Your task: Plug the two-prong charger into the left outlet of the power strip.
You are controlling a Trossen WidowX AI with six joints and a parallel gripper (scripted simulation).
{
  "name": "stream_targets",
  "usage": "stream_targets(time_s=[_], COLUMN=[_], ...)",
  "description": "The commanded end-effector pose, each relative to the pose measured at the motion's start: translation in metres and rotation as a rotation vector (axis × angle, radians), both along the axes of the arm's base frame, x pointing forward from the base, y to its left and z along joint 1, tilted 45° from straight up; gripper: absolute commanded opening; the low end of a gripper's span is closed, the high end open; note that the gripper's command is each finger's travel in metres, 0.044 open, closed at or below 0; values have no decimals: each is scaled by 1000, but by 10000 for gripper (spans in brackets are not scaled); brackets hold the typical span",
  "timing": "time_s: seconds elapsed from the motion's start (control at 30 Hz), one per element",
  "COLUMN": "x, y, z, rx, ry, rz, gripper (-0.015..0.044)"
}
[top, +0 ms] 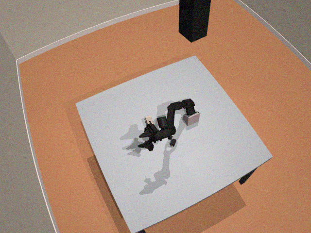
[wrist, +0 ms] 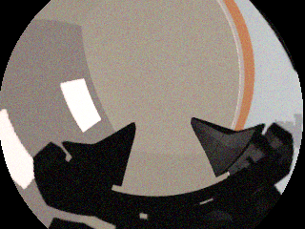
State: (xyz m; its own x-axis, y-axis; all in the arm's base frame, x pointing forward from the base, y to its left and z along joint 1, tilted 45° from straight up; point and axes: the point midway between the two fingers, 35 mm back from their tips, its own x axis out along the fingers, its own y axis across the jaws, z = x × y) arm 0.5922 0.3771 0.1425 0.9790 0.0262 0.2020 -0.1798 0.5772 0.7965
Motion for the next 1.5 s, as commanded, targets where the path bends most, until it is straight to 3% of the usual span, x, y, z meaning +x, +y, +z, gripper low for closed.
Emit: stream_targets(time_s=[0.0, 0.73, 1.47], x=[0, -7, -73], y=[0, -39, -116], z=[-1, -115, -209], rx=[-4, -505, -969], ry=[3, 454, 926], rz=[0, -10, 56], gripper=[426, 440, 440])
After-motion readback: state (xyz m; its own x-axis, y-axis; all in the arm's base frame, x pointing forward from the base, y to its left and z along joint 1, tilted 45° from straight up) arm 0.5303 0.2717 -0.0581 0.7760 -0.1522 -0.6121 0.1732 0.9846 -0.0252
